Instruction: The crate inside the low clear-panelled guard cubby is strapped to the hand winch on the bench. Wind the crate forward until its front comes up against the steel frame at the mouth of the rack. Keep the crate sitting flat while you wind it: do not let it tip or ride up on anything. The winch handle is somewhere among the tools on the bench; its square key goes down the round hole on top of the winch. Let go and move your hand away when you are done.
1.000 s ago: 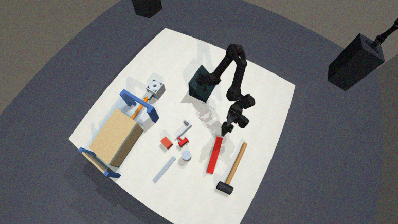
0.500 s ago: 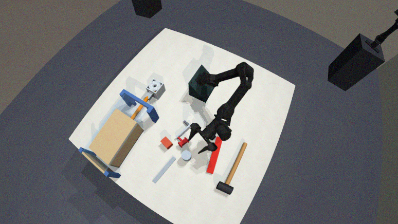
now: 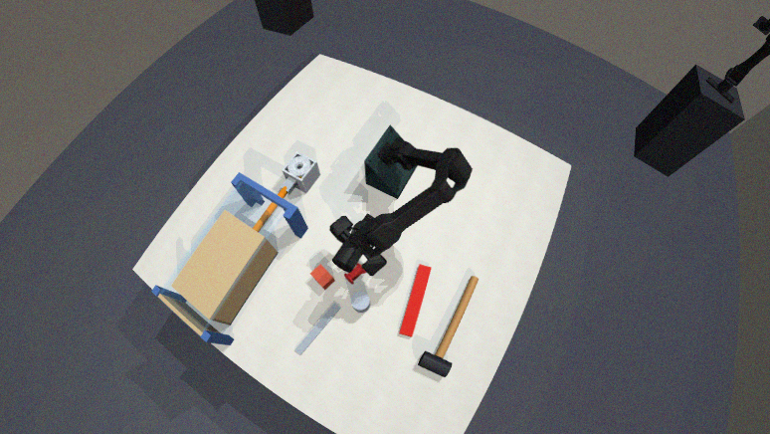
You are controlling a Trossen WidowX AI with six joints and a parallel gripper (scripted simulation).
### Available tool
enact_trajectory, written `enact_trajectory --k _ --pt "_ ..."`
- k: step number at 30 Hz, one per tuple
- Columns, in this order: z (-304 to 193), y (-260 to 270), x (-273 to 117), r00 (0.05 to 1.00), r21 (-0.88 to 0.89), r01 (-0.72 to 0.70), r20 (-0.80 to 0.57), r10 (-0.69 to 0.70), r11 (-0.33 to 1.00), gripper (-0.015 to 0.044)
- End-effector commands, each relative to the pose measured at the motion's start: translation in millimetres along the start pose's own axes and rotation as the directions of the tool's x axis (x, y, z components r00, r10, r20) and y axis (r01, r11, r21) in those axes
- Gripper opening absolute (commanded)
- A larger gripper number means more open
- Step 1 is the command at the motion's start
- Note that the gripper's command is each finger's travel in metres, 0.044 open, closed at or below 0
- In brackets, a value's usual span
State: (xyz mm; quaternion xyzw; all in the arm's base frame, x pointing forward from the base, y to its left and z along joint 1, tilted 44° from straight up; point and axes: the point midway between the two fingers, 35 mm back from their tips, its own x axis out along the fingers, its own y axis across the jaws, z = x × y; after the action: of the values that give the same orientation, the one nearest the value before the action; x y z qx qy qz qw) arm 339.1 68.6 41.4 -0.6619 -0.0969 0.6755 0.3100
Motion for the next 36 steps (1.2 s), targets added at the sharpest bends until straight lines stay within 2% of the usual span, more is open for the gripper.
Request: enact_trajectory --k 1,9,20,36 --pt "-0.3 6.9 -12.2 0.982 0.013 0.154 0.111 -0.154 0.988 0.0440" --pt "0.1 7.2 -9.4 0.982 0.013 0.154 0.111 -0.154 0.988 0.0440" --pt "9.8 12.0 32.8 0.981 0.013 0.155 0.112 -0.156 0.988 0.0440" --pt "9.4 9.1 44.2 0.982 0.005 0.154 0.106 -0.153 0.988 0.0427"
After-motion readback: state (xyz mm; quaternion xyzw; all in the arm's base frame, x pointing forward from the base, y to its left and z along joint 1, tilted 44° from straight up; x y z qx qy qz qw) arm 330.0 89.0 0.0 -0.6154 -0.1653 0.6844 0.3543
